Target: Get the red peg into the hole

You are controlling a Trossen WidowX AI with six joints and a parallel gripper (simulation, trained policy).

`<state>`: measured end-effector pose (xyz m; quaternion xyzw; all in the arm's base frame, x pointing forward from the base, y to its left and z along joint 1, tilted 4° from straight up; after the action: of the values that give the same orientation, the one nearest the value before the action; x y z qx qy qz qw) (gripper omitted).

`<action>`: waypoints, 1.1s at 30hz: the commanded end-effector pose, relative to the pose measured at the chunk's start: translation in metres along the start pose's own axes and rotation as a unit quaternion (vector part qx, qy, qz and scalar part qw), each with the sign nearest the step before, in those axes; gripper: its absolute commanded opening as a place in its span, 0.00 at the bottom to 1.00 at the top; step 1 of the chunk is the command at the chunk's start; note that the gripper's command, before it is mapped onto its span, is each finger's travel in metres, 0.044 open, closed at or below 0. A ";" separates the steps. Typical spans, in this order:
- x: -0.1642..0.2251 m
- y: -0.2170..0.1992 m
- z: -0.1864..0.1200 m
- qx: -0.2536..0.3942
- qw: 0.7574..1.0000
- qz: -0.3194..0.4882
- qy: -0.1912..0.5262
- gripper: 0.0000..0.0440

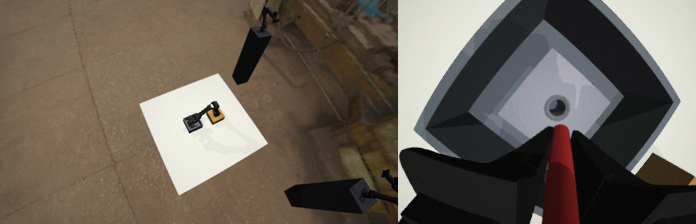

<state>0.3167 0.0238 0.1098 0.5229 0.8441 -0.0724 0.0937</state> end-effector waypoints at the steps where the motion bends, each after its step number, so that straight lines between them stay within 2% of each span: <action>1: -0.007 0.004 0.007 -0.006 1.000 -0.010 0.007 0.00; 7: -0.012 0.004 0.028 -0.003 0.999 -0.033 0.026 0.03; 9: -0.012 0.004 0.035 0.000 0.999 -0.040 0.034 0.11; 13: -0.013 0.004 0.047 0.004 0.998 -0.046 0.049 0.33; 20: -0.028 0.012 0.044 -0.008 0.996 -0.075 0.053 0.37; 31: -0.048 0.043 0.034 -0.025 0.994 -0.062 0.088 1.00; 33: -0.052 0.052 0.028 -0.039 0.993 -0.058 0.094 1.00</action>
<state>0.3666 -0.0104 0.0838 0.4744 0.8798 -0.0298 0.0056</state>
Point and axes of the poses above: the point midway between the two fingers, 35 mm back from their tips, its own z axis out along the fingers, its own y axis across the jaws, x = y × z, the point moved 4 cm from there along -z, back along the fingers, and after that the axes turned 11 degrees about z, right-handed, at the moved point
